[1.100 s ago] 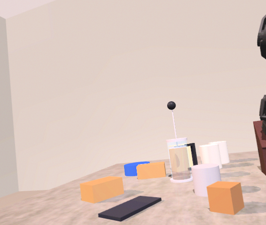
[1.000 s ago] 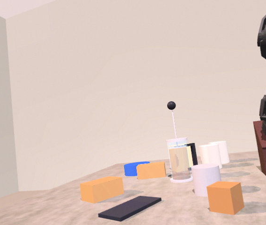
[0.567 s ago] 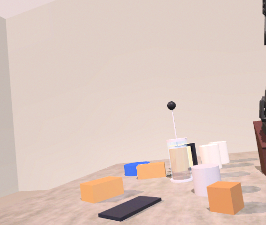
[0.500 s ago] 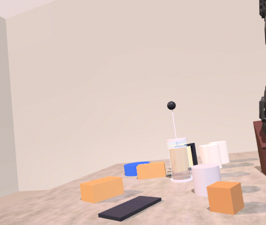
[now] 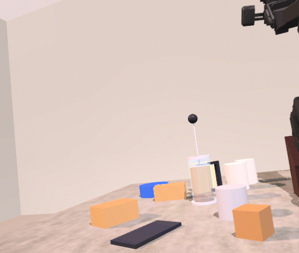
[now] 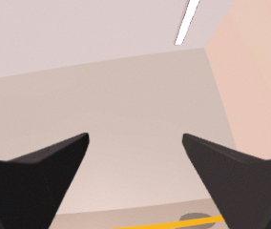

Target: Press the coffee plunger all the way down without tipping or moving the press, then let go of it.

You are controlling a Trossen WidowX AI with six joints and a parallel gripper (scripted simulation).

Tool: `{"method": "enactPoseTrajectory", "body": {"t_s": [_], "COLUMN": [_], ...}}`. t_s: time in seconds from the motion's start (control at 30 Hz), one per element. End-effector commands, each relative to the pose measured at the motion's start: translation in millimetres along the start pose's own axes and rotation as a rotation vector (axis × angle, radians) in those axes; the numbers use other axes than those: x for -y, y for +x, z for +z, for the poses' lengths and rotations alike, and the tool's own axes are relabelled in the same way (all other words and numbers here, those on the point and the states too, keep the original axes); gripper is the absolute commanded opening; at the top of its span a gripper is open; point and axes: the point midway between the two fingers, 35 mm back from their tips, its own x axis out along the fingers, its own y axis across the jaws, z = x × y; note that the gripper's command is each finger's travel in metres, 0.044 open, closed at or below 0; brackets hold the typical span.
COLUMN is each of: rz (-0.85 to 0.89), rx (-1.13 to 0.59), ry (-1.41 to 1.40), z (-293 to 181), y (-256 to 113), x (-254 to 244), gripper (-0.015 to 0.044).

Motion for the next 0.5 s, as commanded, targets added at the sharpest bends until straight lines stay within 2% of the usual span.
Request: {"method": "enactPoseTrajectory", "body": {"t_s": [0.0,0.23,0.47], "rz": [0.231,0.670,1.145], "rx": [-0.172,-0.459,-0.731], "ry": [-0.089,-0.194,-0.204], "z": [-41,-111,-161], "y": [-4,-48,-134], "x": [-50,-131,-189], "gripper": [0.0440,0.0440,0.0440]}}
